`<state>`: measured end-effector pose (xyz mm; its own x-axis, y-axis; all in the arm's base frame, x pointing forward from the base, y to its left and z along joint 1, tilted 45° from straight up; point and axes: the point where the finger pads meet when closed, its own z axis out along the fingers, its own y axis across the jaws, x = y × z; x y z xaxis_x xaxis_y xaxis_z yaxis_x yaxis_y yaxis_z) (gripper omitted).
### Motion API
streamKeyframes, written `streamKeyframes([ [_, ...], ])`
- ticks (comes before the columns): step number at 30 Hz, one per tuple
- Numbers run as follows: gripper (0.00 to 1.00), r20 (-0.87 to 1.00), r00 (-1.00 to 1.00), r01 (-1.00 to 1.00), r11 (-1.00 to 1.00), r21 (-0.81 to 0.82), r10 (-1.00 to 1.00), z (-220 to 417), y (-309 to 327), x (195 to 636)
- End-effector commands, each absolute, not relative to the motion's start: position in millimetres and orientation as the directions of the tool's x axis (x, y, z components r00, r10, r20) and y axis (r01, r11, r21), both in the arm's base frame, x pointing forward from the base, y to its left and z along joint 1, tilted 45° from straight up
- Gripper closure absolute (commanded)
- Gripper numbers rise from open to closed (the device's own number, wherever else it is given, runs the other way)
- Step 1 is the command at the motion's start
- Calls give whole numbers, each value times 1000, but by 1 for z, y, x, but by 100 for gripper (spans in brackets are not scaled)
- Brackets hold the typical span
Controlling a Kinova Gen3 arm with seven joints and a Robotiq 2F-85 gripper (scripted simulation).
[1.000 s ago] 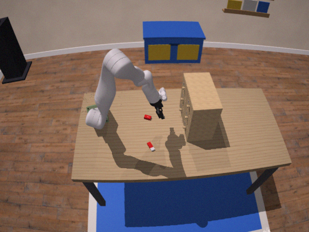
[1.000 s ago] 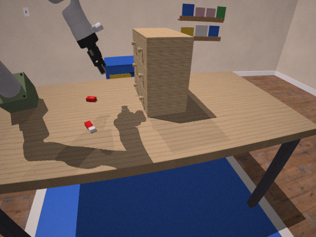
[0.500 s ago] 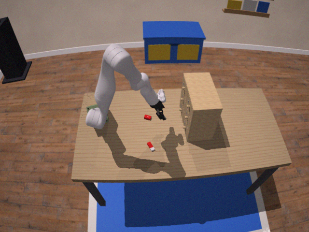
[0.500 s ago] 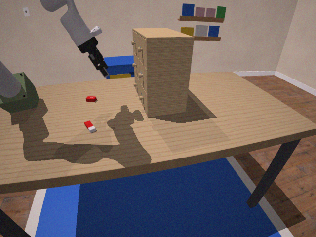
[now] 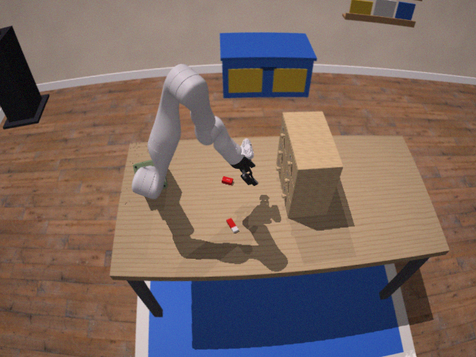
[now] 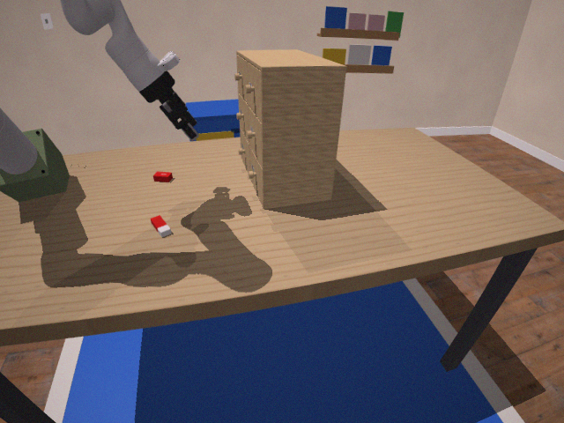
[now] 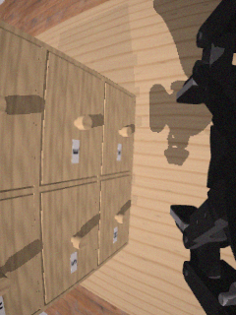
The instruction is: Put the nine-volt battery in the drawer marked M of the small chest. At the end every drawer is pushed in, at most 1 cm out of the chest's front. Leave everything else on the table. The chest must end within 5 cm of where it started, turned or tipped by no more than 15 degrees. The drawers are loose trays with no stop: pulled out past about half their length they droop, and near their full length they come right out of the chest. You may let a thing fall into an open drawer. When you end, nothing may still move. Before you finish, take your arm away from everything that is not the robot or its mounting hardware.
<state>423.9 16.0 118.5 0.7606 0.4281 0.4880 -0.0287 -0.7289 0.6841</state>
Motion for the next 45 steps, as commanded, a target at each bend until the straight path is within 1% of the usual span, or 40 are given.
streamKeyframes([
  [1,0,489,759,-33,-724,689,431,117,9,424],
  [45,0,584,618,-33,-724,689,527,102,-6,447],
])
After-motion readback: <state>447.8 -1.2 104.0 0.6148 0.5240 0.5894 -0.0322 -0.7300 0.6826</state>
